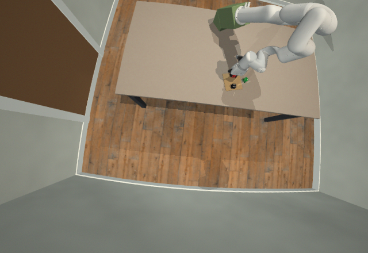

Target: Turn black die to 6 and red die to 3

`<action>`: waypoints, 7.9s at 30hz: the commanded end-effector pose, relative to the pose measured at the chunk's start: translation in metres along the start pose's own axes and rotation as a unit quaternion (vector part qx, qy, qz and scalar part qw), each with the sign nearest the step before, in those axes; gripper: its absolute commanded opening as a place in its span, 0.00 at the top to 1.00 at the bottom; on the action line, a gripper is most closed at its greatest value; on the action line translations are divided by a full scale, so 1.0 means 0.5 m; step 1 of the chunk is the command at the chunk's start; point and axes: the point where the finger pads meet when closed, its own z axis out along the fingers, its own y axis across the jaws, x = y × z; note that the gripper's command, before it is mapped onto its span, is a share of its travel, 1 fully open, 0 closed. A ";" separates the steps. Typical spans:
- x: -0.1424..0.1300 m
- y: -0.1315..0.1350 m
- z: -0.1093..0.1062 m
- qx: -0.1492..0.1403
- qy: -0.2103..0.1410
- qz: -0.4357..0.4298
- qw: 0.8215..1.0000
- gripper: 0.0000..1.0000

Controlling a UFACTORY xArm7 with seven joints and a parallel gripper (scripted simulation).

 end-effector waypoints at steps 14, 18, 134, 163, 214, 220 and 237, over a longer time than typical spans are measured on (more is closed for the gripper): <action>-0.001 -0.001 0.004 0.001 -0.001 0.000 1.000 0.73; -0.001 -0.001 0.006 0.001 -0.001 0.000 1.000 0.73; -0.001 -0.001 -0.172 0.001 -0.001 0.000 1.000 0.00; -0.001 -0.001 -0.304 0.000 -0.001 0.000 1.000 0.00; -0.001 -0.001 -0.339 0.001 -0.001 0.000 1.000 0.00; -0.001 -0.001 -0.339 0.001 -0.001 0.000 1.000 0.00; -0.001 -0.001 -0.339 0.001 -0.001 0.000 1.000 0.00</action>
